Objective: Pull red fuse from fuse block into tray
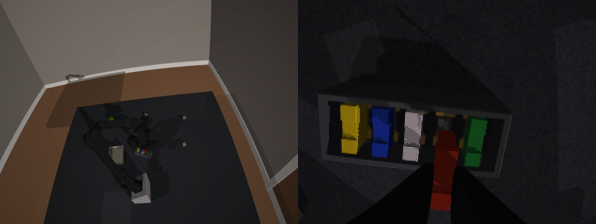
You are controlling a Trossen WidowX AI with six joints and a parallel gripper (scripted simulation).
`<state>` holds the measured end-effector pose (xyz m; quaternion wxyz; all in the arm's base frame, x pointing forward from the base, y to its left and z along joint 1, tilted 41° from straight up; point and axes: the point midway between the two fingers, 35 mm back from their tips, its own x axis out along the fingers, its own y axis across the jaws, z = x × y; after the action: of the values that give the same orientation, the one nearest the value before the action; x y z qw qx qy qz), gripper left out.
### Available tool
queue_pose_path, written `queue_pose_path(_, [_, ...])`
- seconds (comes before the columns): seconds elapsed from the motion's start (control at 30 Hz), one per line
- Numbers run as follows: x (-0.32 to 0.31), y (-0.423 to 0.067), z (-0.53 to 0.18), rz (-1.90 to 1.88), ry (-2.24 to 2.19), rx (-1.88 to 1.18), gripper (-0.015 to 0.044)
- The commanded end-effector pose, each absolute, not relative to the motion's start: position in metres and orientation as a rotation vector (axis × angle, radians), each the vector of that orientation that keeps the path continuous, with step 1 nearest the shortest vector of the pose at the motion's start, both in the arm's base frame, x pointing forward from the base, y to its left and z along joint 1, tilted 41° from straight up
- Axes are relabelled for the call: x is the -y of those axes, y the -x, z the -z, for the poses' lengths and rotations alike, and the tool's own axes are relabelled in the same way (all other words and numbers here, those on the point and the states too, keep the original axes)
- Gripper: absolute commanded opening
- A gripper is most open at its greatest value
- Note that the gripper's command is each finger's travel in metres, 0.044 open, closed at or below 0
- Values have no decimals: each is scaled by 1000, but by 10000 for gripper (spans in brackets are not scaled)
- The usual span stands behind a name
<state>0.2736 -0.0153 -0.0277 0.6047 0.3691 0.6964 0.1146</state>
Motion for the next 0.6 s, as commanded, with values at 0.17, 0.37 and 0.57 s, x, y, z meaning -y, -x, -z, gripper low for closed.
queue_pose_path(0.17, [24, -275, 18, -266, -845, -1608, 0])
queue_pose_path(0.37, [30, -275, 11, -266, -845, -1608, 0])
queue_pose_path(0.57, [28, -276, 8, -264, -843, -1608, 0])
